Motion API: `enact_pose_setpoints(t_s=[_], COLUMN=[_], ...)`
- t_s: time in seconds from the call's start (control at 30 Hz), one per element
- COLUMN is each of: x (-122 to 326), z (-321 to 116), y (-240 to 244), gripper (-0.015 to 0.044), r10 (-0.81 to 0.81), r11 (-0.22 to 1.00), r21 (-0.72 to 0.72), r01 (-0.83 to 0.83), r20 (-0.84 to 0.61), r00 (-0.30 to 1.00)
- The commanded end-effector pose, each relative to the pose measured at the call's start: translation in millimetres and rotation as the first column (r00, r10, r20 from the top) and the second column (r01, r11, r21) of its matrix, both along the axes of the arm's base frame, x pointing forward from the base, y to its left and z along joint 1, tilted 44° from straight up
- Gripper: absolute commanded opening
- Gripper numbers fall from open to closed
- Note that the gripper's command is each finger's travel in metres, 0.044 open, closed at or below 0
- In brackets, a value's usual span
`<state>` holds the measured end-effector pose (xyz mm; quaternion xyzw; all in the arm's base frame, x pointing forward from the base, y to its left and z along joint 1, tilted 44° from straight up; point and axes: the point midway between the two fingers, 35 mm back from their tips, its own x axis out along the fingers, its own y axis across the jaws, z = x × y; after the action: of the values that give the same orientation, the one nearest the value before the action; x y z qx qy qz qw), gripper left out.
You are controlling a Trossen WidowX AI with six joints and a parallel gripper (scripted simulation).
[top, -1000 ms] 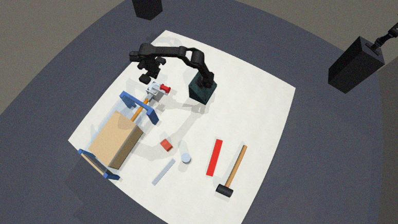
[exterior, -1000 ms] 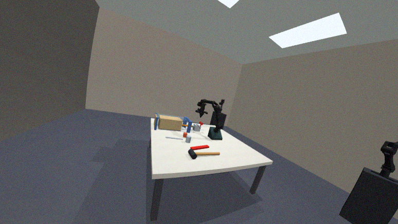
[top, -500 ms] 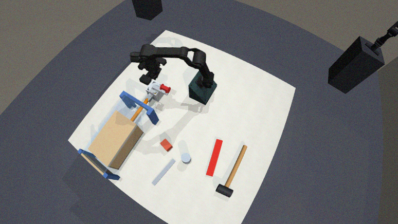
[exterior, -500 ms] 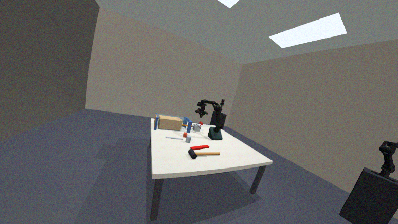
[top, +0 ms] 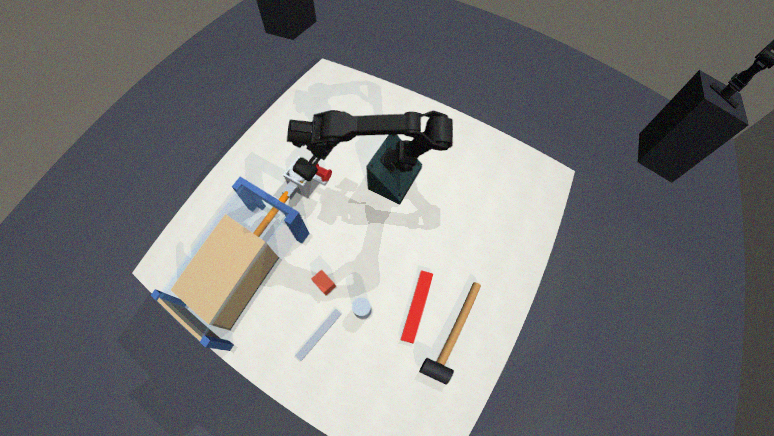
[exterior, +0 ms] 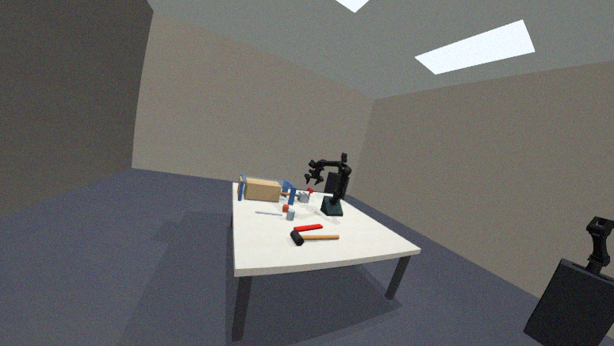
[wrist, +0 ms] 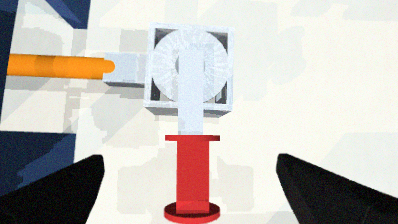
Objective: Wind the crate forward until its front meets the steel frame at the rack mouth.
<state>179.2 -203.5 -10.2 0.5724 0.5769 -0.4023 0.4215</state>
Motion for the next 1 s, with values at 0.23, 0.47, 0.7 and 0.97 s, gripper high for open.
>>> enact_pose_setpoints(t_s=[0.23,0.47,0.7,0.97], x=[-0.7,0.1,0.5,0.4], z=[-8.8,-17.7,-26.3,-35.8], y=[7.6,15.0,22.7,31.8], gripper=[0.0440,0.0440,0.0440,0.0440], r10=[-0.006,-0.006,-0.006,-0.006], r11=[1.000,1.000,1.000,1.000], r21=[-0.015,-0.015,-0.015,-0.015], r01=[0.006,0.006,0.006,0.006], r20=[-0.003,-0.003,-0.002,-0.002], r00=[1.000,1.000,1.000,1.000])
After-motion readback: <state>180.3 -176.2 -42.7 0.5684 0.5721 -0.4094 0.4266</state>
